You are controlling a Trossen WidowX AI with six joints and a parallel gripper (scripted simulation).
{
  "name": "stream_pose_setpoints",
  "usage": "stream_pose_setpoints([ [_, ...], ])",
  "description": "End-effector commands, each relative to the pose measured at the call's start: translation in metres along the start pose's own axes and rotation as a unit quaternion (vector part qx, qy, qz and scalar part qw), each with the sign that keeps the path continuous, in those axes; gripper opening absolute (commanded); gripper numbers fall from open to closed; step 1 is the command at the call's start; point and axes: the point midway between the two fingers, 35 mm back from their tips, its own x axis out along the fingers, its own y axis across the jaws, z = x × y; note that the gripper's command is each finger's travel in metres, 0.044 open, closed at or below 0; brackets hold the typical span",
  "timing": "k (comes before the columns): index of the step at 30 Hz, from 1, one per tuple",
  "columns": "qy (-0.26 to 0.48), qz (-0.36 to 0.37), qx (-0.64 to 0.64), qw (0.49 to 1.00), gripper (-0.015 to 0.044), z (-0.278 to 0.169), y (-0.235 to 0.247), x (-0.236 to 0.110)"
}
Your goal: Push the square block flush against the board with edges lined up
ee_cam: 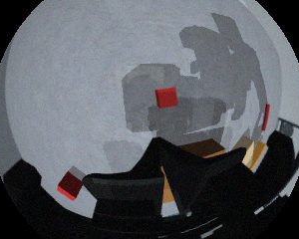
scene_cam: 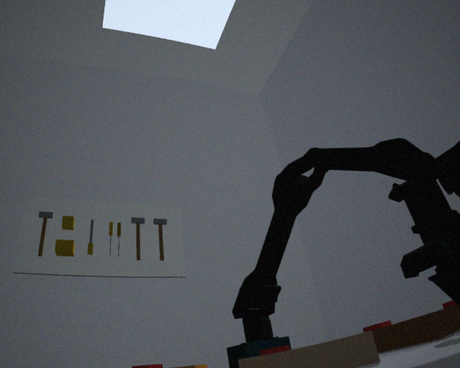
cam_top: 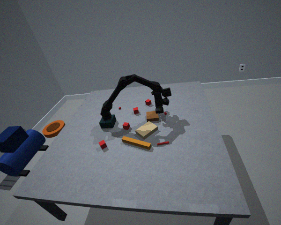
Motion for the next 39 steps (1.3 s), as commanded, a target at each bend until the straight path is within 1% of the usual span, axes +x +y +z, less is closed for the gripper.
stream_pose_setpoints([
  [1, 0.001, -0.001, 0.001, 1.0, 0.0, -0.007, 0.0, -0.001],
  [39, 0.003, -0.002, 0.001, 1.0, 0.0, -0.058, -0.003, -0.001],
])
